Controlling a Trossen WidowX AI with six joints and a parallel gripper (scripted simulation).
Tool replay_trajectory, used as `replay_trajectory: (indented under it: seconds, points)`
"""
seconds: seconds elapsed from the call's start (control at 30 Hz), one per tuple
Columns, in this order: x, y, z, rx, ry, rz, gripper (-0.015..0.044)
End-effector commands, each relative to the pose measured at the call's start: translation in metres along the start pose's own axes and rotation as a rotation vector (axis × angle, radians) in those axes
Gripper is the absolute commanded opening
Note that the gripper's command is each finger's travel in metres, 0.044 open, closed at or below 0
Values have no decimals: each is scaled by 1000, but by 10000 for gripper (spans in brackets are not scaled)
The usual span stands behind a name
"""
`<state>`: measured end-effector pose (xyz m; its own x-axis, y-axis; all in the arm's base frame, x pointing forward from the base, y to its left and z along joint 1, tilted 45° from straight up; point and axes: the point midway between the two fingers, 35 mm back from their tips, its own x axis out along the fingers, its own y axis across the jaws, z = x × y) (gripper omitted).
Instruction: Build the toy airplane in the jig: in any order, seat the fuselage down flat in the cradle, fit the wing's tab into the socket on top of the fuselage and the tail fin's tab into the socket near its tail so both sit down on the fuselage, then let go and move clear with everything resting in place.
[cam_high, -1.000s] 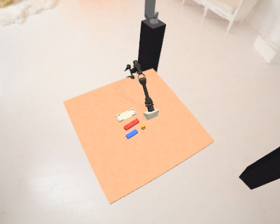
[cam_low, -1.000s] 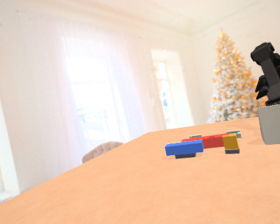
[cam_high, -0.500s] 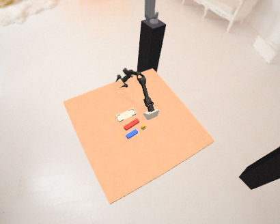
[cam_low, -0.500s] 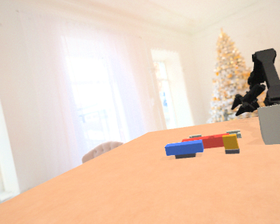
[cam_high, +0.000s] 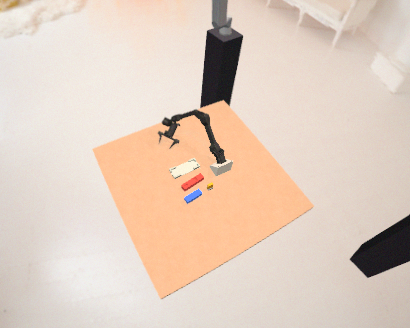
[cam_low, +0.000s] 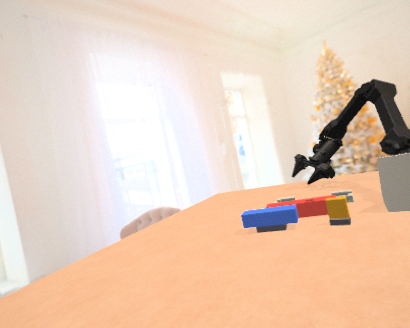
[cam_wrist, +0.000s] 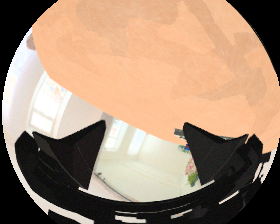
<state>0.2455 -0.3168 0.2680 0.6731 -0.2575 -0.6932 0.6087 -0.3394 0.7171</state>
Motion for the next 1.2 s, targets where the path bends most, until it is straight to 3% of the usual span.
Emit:
replay_trajectory:
  seconds: [0.0, 0.23, 0.43, 0.93, 1.17]
  points:
    - [41, -21, -34, -97, 50, -151, 440]
    - [97, -70, -122, -447, 154, -443, 440]
    - [121, -127, -194, -810, 200, -711, 440]
    - [96, -249, -311, -2034, 76, -1162, 440]
    - [94, -253, -315, -2095, 58, -1171, 440]
